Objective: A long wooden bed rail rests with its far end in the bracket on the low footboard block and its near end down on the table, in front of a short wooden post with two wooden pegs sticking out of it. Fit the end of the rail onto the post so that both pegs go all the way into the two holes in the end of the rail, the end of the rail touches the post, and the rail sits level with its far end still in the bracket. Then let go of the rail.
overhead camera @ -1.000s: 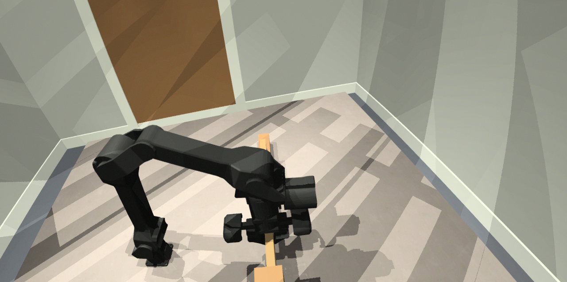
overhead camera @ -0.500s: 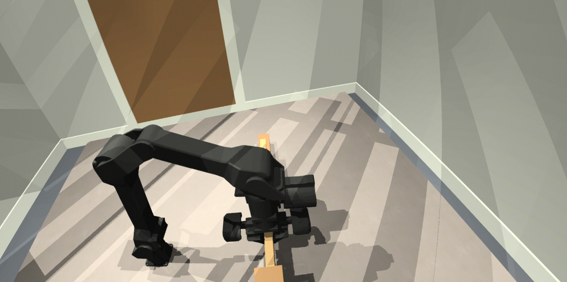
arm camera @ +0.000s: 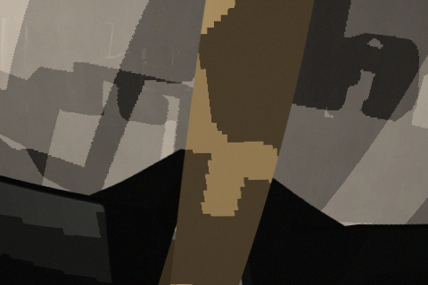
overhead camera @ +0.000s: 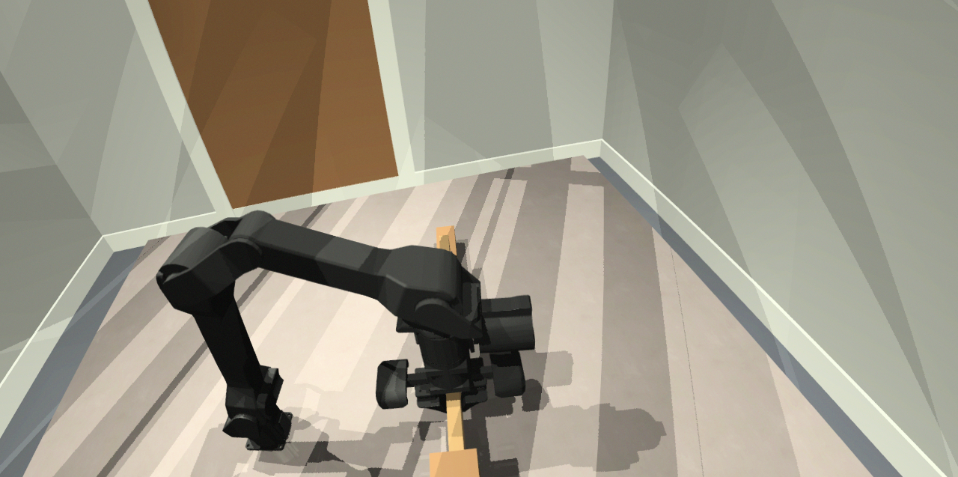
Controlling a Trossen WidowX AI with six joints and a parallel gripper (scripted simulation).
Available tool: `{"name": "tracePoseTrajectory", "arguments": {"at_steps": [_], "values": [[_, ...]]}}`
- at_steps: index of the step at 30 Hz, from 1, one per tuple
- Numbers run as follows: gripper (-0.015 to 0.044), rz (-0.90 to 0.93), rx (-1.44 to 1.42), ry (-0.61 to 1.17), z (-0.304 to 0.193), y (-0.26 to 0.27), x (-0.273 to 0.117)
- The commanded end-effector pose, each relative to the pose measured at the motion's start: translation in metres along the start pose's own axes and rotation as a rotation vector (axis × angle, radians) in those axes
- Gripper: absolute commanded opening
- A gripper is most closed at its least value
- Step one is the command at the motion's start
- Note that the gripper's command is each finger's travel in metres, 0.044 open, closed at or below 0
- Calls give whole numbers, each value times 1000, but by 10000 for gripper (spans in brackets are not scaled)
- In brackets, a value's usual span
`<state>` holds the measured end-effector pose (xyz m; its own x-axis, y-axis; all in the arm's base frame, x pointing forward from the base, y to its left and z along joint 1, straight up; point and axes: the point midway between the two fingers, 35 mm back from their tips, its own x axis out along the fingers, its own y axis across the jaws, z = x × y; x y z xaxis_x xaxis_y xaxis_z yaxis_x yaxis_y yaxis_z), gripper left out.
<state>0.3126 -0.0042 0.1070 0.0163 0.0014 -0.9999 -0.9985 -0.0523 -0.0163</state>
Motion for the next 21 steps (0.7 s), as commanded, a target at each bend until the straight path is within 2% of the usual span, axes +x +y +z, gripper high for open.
{"name": "tracePoseTrajectory", "arguments": {"at_steps": [1, 21], "values": [[0, -9, -2, 0, -2, -1, -3], [0, -9, -2, 0, -5, -3, -1]]}}
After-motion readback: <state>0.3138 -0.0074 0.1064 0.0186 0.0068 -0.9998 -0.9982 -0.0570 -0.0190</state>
